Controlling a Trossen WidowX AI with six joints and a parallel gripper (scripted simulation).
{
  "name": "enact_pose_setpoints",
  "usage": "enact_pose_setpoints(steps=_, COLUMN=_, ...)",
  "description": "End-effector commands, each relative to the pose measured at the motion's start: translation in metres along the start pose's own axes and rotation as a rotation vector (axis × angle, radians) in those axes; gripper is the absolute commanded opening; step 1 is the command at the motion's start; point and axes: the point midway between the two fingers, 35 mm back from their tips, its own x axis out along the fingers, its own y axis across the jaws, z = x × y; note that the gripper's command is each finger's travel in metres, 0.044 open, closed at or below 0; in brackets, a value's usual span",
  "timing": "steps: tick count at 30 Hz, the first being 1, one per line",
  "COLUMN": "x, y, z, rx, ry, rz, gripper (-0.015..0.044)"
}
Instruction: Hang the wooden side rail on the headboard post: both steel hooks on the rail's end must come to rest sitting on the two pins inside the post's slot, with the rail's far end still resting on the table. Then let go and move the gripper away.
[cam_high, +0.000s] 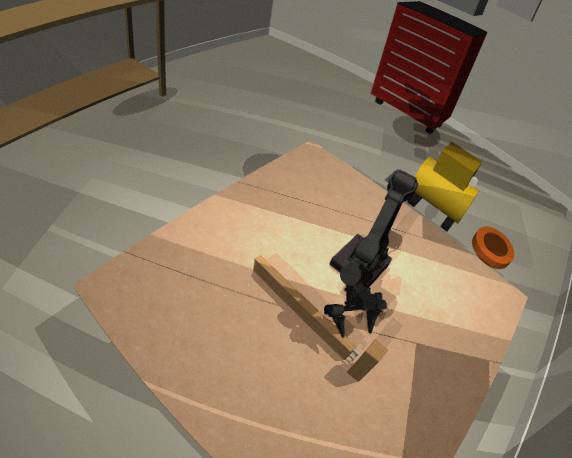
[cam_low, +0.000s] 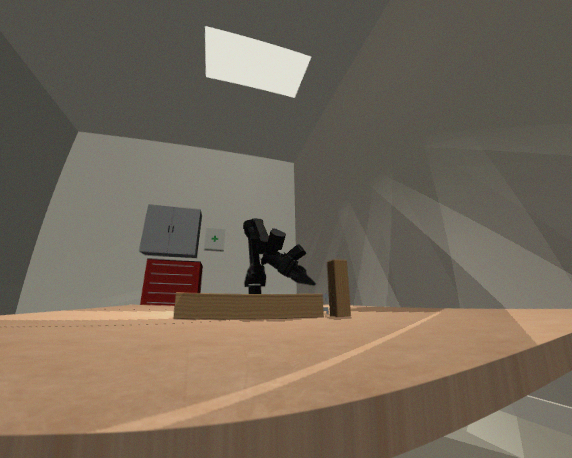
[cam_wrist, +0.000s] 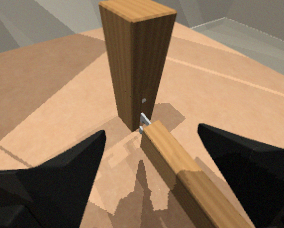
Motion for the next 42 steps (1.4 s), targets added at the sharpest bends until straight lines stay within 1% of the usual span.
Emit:
enact_pose_setpoints(steps=1, x=-0.015, y=-0.019, z=0.014, rx=-0.031, ry=-0.016, rz=0.136, gripper=0.044)
enact_pose_setpoints(steps=4, x=-0.021, y=-0.025, z=0.019, rx=-0.035, ry=-0.034, rz=0.17, gripper=0.044)
enact_pose_setpoints(steps=28, x=-0.021, y=-0.025, z=0.019, rx=-0.022, ry=-0.029, rz=0.17, gripper=0.044)
enact_pose_setpoints(steps=30, x=-0.019, y=-0.028, z=0.019, rx=0.083, ry=0.012, rz=0.169, gripper=0.044)
enact_pose_setpoints(steps=35, x=-0.013, y=-0.036, z=0.018, rx=0.48, ry=0.17, rz=0.131, gripper=0.044)
enact_pose_setpoints(steps=42, x=-0.01, y=-0.043, z=0.017, rx=1.009, ry=0.375, rz=-0.011, gripper=0.044)
